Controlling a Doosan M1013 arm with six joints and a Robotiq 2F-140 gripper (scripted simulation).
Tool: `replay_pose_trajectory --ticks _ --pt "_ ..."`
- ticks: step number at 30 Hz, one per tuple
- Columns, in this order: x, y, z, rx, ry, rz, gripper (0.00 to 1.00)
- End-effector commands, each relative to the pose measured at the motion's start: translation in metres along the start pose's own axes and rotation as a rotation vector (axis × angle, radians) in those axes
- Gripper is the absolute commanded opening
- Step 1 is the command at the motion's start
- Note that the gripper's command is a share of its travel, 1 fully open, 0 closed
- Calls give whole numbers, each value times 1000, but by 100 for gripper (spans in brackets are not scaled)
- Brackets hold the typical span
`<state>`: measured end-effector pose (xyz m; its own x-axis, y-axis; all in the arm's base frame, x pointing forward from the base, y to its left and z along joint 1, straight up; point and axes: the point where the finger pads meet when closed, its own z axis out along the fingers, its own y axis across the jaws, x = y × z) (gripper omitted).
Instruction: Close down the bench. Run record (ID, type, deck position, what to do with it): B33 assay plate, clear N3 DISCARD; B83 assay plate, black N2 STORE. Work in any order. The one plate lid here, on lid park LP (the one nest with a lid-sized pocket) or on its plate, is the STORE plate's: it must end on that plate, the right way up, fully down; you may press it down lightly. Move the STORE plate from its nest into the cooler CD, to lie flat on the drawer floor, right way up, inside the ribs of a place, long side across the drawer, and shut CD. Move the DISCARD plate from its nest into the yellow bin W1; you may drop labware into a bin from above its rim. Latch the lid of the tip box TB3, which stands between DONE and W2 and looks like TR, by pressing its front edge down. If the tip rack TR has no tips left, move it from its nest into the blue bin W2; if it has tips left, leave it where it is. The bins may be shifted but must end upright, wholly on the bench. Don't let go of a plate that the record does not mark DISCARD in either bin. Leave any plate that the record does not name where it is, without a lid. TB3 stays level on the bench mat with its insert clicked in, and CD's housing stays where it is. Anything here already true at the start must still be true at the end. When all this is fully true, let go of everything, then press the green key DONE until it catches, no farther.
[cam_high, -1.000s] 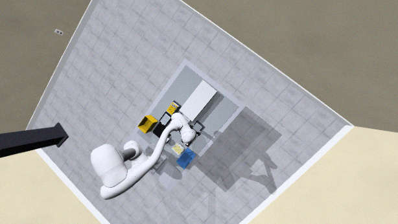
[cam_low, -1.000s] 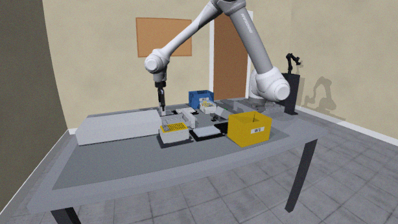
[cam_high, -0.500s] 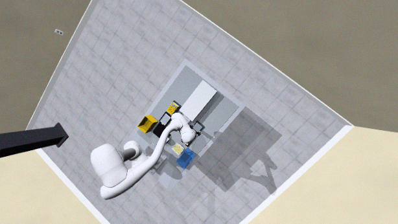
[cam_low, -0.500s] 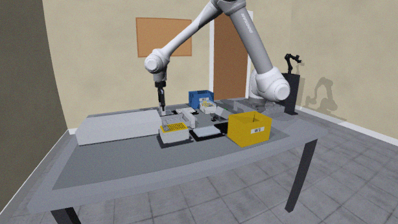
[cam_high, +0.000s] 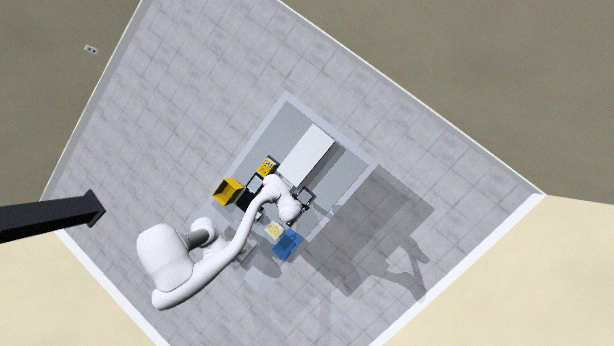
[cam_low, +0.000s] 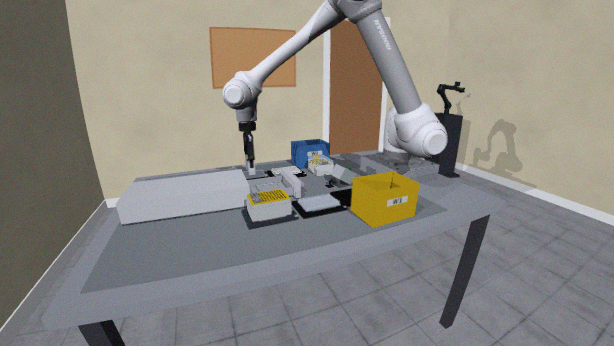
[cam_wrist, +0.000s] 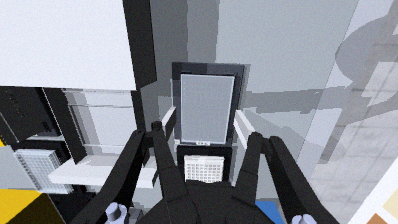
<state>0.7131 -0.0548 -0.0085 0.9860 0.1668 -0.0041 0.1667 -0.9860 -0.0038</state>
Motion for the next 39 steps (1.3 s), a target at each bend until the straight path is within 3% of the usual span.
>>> replay_pose_trajectory --ticks 1,39 --pt "0 0 -5 0 0 0 66" --pt "0 0 -50 0 0 0 66"
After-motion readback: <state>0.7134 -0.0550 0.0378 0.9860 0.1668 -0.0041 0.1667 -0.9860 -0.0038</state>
